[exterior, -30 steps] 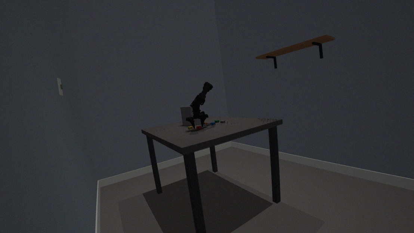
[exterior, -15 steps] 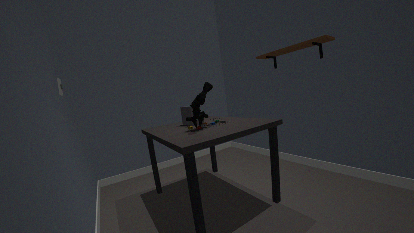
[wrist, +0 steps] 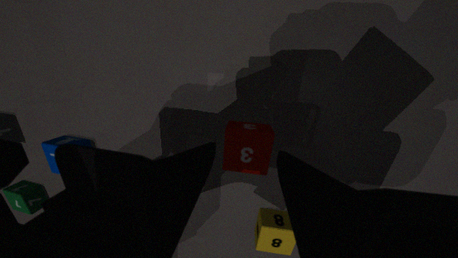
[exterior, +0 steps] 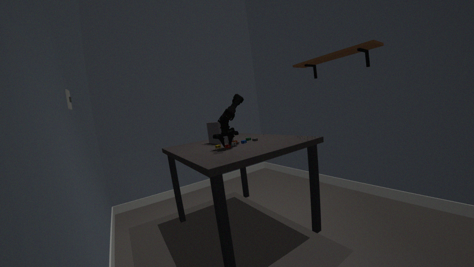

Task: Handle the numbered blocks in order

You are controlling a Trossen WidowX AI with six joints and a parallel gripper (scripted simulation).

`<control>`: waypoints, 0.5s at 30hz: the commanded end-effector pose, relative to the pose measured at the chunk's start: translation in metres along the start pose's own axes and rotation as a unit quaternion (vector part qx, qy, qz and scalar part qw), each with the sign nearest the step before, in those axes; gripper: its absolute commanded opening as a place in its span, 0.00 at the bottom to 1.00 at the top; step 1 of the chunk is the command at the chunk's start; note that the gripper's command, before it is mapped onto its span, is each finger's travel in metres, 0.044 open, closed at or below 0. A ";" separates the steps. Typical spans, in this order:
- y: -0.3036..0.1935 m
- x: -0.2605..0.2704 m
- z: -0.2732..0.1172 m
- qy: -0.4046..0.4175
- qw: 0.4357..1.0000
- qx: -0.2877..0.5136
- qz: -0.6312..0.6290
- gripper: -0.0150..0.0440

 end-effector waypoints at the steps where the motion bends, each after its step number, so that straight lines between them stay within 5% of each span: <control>1: 0.000 0.000 0.000 0.002 1.000 -0.002 0.003 0.81; 4: 0.000 0.000 0.000 0.002 1.000 -0.002 0.003 0.93; 15: 0.001 -0.001 -0.039 0.000 1.000 -0.002 0.003 0.89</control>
Point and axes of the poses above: the point midway between the two fingers, 35 mm back from their tips, its own z axis out along the fingers, its own x axis across the jaws, y = z × x, the point moved 5 cm from there along -z, back along the fingers, and after that the axes turned 15 degrees about -z, right-handed, at the moved point
